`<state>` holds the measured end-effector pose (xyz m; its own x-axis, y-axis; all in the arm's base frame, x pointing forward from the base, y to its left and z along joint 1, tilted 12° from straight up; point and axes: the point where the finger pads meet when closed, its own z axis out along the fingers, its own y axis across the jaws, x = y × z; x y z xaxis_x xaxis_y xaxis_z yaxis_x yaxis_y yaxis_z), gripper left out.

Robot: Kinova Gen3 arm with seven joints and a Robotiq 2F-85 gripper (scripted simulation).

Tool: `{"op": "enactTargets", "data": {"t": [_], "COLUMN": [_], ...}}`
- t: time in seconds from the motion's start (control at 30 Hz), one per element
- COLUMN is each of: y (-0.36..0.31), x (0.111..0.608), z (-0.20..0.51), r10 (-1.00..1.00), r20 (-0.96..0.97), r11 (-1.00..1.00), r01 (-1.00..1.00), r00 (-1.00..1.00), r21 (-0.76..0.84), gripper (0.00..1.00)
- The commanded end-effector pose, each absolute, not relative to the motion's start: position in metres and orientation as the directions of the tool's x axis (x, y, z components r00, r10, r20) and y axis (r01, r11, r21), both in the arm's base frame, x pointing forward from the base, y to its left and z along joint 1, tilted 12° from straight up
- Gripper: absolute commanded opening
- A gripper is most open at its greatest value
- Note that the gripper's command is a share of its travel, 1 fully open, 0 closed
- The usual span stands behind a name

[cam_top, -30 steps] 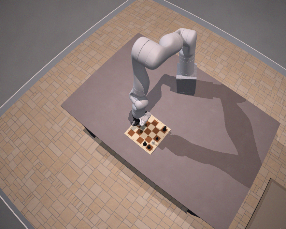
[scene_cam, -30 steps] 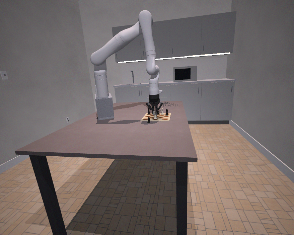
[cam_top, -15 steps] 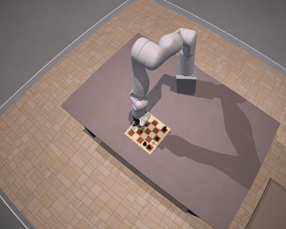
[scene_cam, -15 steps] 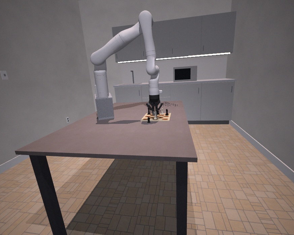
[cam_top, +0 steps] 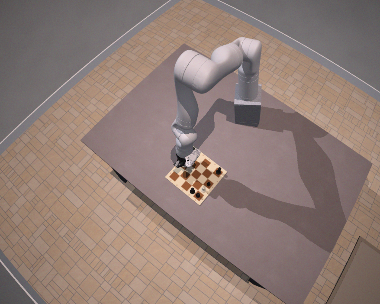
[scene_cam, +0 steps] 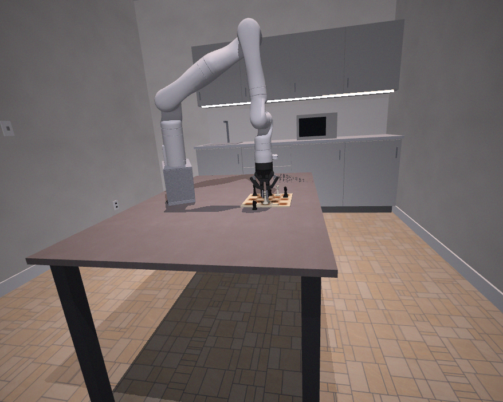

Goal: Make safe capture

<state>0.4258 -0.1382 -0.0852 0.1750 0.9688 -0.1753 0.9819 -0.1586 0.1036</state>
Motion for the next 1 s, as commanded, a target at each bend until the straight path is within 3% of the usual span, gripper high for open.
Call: {"op": "enactTargets", "data": {"t": [0.0, 0.77, 0.8, 0.87, 0.9, 0.97], "y": [-0.1381, -0.1381, -0.1381, -0.1381, -0.1381, -0.1381], "x": [0.4264, 0.4264, 0.4264, 0.4264, 0.4264, 0.4264], "z": [-0.0846, -0.0846, -0.0846, -0.0846, -0.0846, -0.0846], "r10": [0.969, 0.969, 0.969, 0.969, 0.969, 0.969], "r20": [-0.175, -0.175, -0.175, -0.175, -0.175, -0.175], "r11": [-0.158, -0.158, -0.158, -0.158, -0.158, -0.158], "r01": [0.982, 0.982, 0.982, 0.982, 0.982, 0.982], "r00": [0.175, 0.175, 0.175, 0.175, 0.175, 0.175], "r21": [0.105, 0.105, 0.105, 0.105, 0.105, 0.105], "gripper": [0.00, 0.00, 0.08, 0.08, 0.16, 0.16]}}
